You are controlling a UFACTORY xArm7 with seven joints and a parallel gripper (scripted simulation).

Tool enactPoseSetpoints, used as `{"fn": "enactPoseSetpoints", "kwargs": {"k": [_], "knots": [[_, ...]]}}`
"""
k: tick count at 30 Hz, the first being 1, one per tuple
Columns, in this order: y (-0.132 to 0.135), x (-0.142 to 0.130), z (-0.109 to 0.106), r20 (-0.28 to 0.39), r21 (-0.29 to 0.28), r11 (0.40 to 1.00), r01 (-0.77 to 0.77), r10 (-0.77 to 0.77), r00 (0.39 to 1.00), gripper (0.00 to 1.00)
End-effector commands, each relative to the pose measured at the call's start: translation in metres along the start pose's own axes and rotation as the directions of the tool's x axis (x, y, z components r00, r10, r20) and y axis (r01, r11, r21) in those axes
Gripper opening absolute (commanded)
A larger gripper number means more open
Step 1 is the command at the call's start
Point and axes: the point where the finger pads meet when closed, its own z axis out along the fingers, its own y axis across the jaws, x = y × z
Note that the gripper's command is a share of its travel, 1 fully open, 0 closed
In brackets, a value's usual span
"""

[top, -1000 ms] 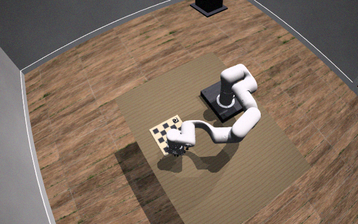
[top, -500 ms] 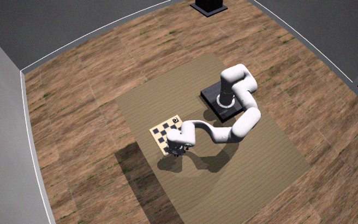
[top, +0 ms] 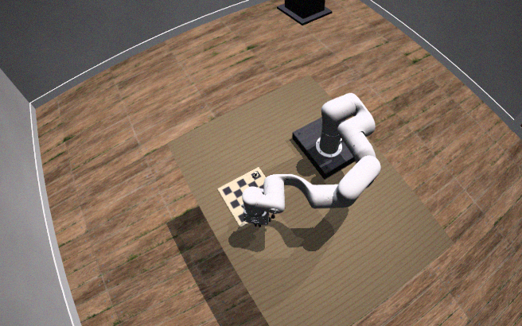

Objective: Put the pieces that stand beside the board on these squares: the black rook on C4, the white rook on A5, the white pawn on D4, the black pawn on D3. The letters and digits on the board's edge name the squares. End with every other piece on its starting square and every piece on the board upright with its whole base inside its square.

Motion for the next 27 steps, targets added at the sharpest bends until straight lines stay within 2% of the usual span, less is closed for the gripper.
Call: {"fn": "enactPoseSetpoints", "kwargs": {"k": [1, 6, 8, 12, 27], "knots": [[-0.002, -0.003, -0.036, 0.011, 0.011, 1.0, 0.001, -0.001, 1.0, 0.0], [-0.001, -0.003, -0.073, 0.011, 0.011, 1.0, 0.001, -0.001, 1.0, 0.0], [-0.001, -0.003, -0.073, 0.011, 0.011, 1.0, 0.001, -0.001, 1.0, 0.0], [-0.001, -0.002, -0.091, 0.011, 0.011, 1.0, 0.001, -0.001, 1.0, 0.0], [-0.002, 0.0, -0.094, 0.011, 0.011, 1.0, 0.016, -0.016, 1.0, 0.0]]}}
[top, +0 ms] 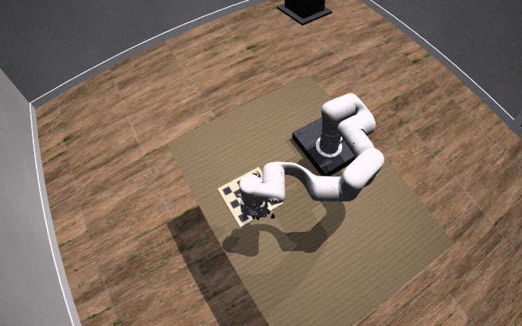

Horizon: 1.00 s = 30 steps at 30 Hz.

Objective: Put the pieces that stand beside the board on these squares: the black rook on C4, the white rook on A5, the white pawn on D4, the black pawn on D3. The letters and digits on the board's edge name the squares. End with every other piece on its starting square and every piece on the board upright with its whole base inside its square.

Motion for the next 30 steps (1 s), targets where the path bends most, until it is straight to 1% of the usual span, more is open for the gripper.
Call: {"fn": "enactPoseSetpoints", "kwargs": {"k": [1, 3, 5, 8, 9, 10, 12, 13, 15, 18, 20, 22, 30], "knots": [[-0.002, 0.005, -0.003, 0.003, 0.003, 1.0, 0.03, -0.03, 1.0, 0.0], [-0.003, 0.015, -0.003, 0.002, 0.004, 0.996, 0.088, -0.088, 0.996, 0.0], [-0.005, 0.031, -0.004, 0.001, 0.005, 0.984, 0.177, -0.177, 0.984, 0.0], [-0.007, 0.061, -0.006, -0.001, 0.005, 0.94, 0.34, -0.34, 0.94, 0.0], [-0.008, 0.072, -0.006, -0.001, 0.004, 0.925, 0.381, -0.381, 0.925, 0.0], [-0.008, 0.072, -0.006, -0.001, 0.004, 0.919, 0.395, -0.395, 0.919, 0.0], [-0.007, 0.092, -0.007, -0.002, 0.004, 0.882, 0.472, -0.472, 0.882, 0.0], [-0.007, 0.092, -0.007, -0.001, 0.004, 0.869, 0.494, -0.494, 0.869, 0.0], [-0.007, 0.092, -0.007, -0.001, 0.004, 0.869, 0.494, -0.494, 0.869, 0.0], [-0.006, 0.114, -0.008, 0.0, 0.004, 0.803, 0.597, -0.597, 0.803, 0.0], [-0.005, 0.121, -0.008, 0.001, 0.004, 0.777, 0.63, -0.63, 0.777, 0.0], [-0.005, 0.124, -0.008, 0.001, 0.004, 0.768, 0.641, -0.641, 0.768, 0.0], [-0.005, 0.124, -0.008, 0.001, 0.004, 0.768, 0.641, -0.641, 0.768, 0.0]]}}
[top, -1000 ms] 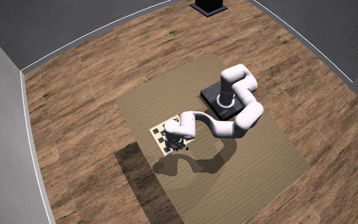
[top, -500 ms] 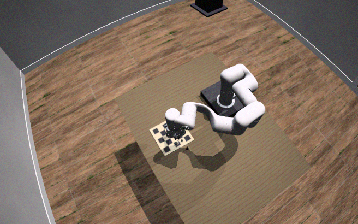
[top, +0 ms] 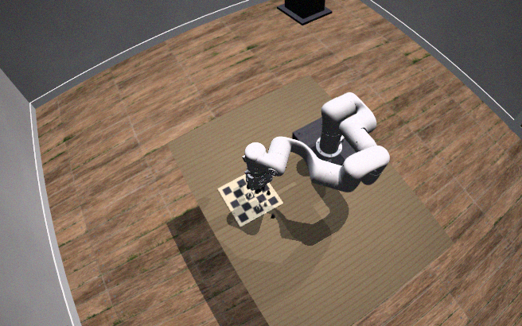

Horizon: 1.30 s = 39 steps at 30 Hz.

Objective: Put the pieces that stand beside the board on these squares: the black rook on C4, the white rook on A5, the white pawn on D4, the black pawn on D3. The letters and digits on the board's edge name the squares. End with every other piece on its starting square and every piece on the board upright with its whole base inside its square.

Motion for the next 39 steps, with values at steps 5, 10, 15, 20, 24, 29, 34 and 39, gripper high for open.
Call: {"fn": "enactPoseSetpoints", "kwargs": {"k": [5, 10, 15, 20, 24, 29, 34, 39], "knots": [[0.0, 0.001, -0.002, 0.003, 0.005, 1.0, 0.009, -0.009, 1.0, 0.0], [0.0, 0.001, 0.002, 0.003, 0.006, 1.0, 0.01, -0.01, 1.0, 0.0], [0.0, 0.001, 0.015, 0.003, 0.006, 1.0, 0.01, -0.01, 1.0, 0.0], [0.0, 0.001, 0.028, 0.003, 0.006, 1.0, 0.01, -0.01, 1.0, 0.0], [0.0, 0.001, 0.047, 0.003, 0.006, 1.0, 0.01, -0.01, 1.0, 0.0], [0.0, 0.002, 0.07, 0.003, 0.006, 1.0, 0.01, -0.01, 1.0, 0.0], [0.0, 0.002, 0.087, 0.003, 0.006, 1.0, 0.01, -0.01, 1.0, 0.0], [0.0, 0.002, 0.092, 0.003, 0.006, 1.0, 0.01, -0.01, 1.0, 0.0]]}}
